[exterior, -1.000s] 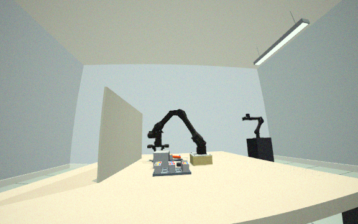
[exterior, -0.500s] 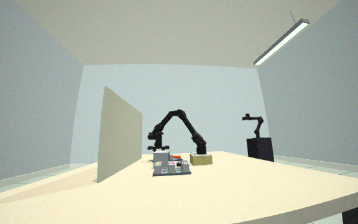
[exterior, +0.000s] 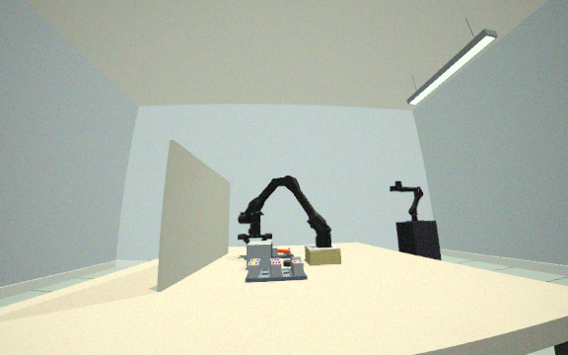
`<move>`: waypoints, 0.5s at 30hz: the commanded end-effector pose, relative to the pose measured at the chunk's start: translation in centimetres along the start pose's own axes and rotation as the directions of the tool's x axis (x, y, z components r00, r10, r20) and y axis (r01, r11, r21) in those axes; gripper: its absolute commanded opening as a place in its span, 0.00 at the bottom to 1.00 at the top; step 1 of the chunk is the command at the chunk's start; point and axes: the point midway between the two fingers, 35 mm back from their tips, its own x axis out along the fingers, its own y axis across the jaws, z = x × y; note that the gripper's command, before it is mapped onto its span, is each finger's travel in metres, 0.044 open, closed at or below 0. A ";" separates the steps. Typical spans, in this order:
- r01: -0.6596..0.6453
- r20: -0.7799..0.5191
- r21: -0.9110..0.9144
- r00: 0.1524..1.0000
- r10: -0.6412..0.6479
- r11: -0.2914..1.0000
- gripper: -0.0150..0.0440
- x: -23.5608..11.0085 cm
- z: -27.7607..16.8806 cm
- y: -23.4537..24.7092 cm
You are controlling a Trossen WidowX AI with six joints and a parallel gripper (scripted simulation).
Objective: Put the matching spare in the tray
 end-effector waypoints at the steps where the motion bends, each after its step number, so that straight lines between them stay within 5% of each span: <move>1: 0.000 0.000 0.000 1.000 0.000 1.000 0.92 0.0 0.0 0.0; 5: 0.000 0.000 0.001 1.000 0.000 1.000 1.00 -1.2 0.1 0.1; 11: -0.002 -0.001 0.007 1.000 0.002 1.000 1.00 -10.3 0.0 0.0; 15: -0.002 -0.001 0.007 1.000 0.002 1.000 1.00 -10.7 0.0 0.0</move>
